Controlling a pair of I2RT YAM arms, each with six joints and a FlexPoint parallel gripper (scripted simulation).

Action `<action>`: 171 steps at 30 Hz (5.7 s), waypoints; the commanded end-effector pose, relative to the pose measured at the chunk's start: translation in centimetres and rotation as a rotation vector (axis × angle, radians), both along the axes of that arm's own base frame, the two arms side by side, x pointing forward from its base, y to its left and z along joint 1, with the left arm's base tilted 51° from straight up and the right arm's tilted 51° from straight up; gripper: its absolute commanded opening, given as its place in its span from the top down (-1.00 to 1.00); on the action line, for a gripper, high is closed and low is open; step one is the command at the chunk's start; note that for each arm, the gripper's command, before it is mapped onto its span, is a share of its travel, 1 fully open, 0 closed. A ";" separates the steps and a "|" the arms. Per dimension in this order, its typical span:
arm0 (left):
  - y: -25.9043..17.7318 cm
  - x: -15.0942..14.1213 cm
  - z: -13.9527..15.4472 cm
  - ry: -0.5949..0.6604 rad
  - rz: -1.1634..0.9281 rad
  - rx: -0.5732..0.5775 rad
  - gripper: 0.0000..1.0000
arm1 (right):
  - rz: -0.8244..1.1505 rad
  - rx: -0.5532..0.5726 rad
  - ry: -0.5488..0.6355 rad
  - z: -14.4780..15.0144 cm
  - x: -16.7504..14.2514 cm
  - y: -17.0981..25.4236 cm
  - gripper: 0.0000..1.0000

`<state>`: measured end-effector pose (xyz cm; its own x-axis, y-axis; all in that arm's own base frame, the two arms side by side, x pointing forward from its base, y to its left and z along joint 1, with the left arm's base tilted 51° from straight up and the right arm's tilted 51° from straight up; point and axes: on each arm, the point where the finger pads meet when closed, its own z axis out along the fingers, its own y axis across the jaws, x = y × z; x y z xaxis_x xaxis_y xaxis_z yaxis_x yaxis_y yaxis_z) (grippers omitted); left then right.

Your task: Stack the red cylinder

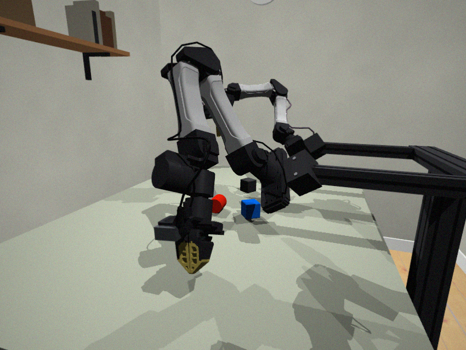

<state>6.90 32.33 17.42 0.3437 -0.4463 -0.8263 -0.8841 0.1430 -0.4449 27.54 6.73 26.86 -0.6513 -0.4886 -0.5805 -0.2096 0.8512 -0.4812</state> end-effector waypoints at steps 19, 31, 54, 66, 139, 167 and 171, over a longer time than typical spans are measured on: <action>0.1 -0.2 0.2 0.008 0.008 0.006 0.78 | 0.010 0.008 -0.018 0.5 0.1 0.2 -1.00; -1.2 6.2 -0.9 0.243 -0.245 0.022 -0.22 | 0.106 -0.092 -0.048 -2.4 -0.9 -1.2 -1.00; -18.9 25.8 -4.7 0.883 -1.237 0.379 -0.22 | 0.343 -0.385 0.010 -15.6 -7.4 -7.0 -1.00; -29.5 26.8 -11.4 1.292 -1.710 0.592 -0.22 | 0.361 -0.428 0.021 -18.6 -8.8 -8.5 -1.00; -48.7 22.7 -16.1 2.266 -2.388 1.886 -0.22 | 0.332 -0.426 -0.028 -19.4 6.5 7.5 -1.00; -61.7 18.3 -16.1 1.185 -2.622 1.771 -0.22 | 0.816 -0.680 0.321 -20.1 -2.6 -1.7 -1.00; -62.8 17.6 -15.8 1.082 -2.649 1.746 -0.22 | 0.857 -0.698 0.332 -19.5 -3.4 -2.8 -1.00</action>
